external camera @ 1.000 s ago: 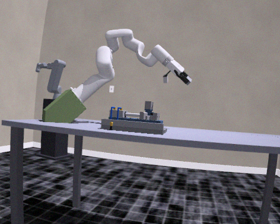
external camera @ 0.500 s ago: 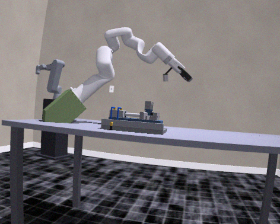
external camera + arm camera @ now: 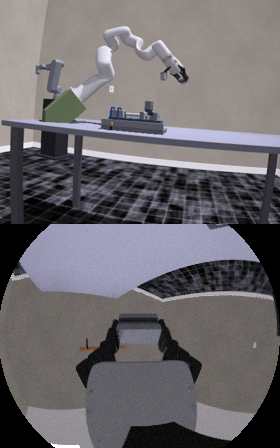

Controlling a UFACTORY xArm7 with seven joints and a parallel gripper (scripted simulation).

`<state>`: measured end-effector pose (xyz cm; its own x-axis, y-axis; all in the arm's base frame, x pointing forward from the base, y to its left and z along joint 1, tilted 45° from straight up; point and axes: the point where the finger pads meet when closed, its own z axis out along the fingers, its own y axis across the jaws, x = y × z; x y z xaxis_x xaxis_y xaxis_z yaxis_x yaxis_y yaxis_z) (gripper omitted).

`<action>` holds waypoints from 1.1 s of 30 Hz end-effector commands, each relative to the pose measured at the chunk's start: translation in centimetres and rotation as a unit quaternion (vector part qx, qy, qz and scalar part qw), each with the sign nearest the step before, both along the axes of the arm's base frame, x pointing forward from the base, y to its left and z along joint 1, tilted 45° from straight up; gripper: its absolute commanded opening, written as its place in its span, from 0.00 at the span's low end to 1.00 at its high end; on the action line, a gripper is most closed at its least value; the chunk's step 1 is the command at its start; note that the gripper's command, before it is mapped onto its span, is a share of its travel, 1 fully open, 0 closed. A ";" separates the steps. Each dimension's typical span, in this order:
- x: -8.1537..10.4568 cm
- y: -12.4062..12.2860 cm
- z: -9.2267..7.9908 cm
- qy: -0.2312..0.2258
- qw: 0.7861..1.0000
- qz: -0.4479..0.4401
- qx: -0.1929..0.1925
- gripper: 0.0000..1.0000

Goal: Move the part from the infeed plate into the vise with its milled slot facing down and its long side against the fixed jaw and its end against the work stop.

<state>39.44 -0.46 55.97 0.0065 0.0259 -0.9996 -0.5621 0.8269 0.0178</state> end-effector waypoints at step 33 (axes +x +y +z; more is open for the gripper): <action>-5.1 -0.9 -13.3 0.002 0.916 0.121 -0.382 0.00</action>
<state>34.90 -0.99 43.83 0.0857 -0.6402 -0.7634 -0.7196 0.4902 -0.4919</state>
